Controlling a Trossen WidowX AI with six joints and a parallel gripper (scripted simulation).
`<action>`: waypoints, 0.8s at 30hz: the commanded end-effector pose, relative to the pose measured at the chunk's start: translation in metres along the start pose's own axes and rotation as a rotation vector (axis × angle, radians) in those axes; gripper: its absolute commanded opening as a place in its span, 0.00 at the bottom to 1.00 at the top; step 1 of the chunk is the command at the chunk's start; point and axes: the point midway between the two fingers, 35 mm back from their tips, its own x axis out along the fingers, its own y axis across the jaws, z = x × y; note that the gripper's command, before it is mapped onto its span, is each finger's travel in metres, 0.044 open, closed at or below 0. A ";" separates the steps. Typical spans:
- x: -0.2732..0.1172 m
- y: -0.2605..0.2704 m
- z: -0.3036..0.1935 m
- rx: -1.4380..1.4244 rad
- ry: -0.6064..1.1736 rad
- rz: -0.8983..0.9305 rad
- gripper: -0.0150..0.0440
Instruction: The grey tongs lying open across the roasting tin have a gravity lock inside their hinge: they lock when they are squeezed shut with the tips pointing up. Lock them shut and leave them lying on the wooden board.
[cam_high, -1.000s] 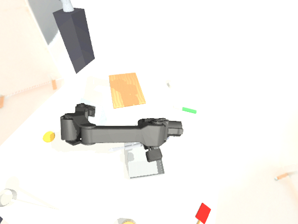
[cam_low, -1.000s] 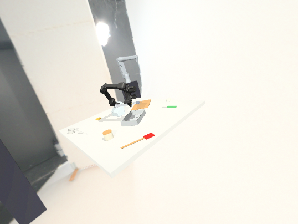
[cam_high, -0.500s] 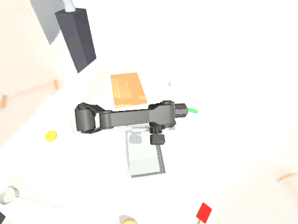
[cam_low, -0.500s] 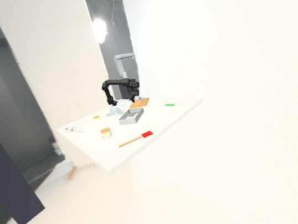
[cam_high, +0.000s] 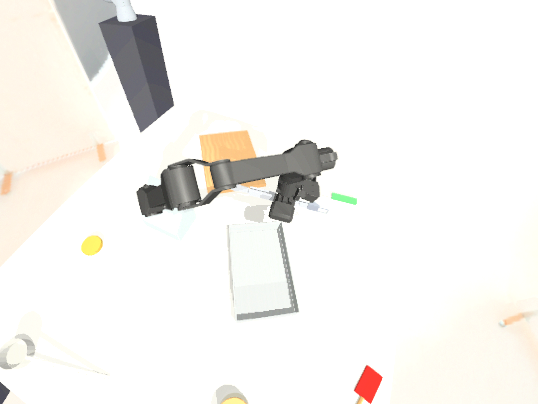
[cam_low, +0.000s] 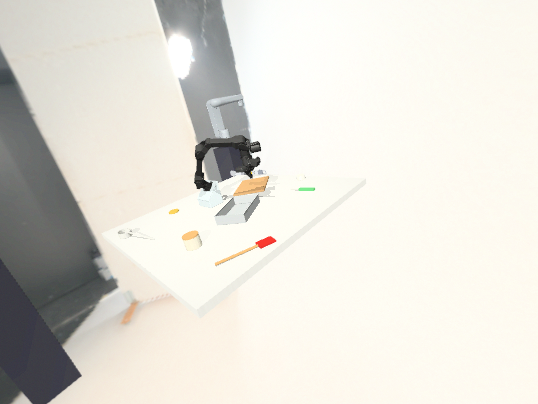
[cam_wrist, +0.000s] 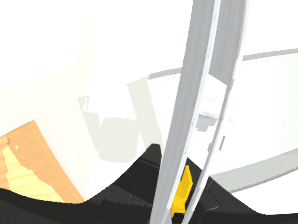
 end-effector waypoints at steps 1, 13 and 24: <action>0.000 0.030 -0.005 0.095 -0.003 0.005 0.00; 0.007 0.108 -0.035 0.350 0.000 -0.010 0.00; 0.009 0.124 -0.044 0.407 -0.001 -0.016 0.00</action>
